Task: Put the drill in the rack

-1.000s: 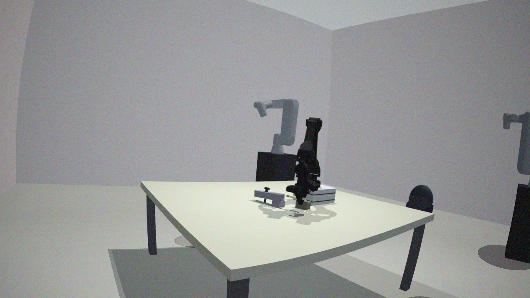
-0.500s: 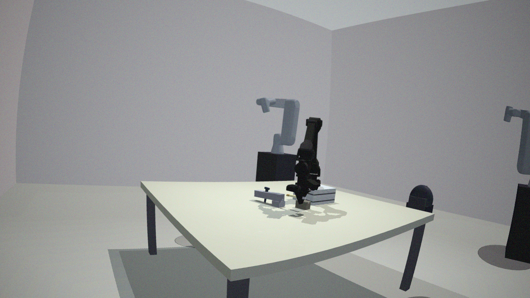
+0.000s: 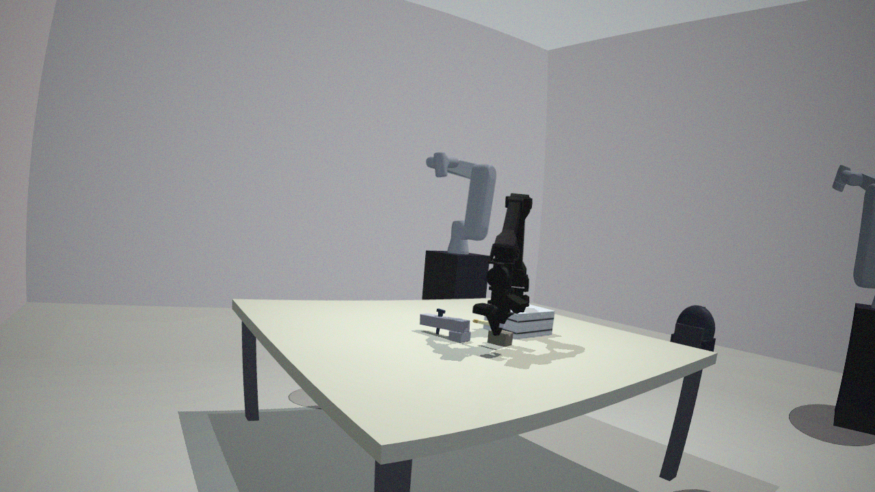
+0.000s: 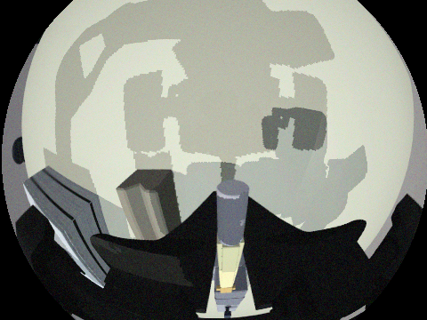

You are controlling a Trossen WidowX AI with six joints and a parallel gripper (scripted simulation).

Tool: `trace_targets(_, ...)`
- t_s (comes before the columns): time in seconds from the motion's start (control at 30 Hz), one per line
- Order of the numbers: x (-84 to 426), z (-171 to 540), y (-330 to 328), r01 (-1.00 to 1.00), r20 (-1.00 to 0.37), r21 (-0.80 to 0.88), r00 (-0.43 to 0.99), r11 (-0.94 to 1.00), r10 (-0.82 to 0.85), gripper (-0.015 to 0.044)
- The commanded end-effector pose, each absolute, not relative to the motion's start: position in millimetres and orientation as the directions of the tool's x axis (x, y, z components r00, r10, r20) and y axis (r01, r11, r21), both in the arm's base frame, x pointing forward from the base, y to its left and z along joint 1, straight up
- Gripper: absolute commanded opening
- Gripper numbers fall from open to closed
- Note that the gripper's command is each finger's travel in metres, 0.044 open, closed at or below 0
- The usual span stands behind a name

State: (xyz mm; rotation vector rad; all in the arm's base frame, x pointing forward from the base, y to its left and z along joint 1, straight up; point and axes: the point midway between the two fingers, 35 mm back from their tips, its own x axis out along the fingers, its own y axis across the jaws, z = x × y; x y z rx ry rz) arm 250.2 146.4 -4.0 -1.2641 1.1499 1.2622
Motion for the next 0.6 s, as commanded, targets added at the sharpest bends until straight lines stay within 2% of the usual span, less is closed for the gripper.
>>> trace_targets(0.0, 250.8, -0.7, 146.8, -0.996, -1.0, -0.022, 0.02, -0.082, 0.018, 0.0)
trace_targets(0.57, 250.1, 3.1, 146.1, -0.996, -1.0, -0.022, 0.02, -0.082, 0.018, 0.0)
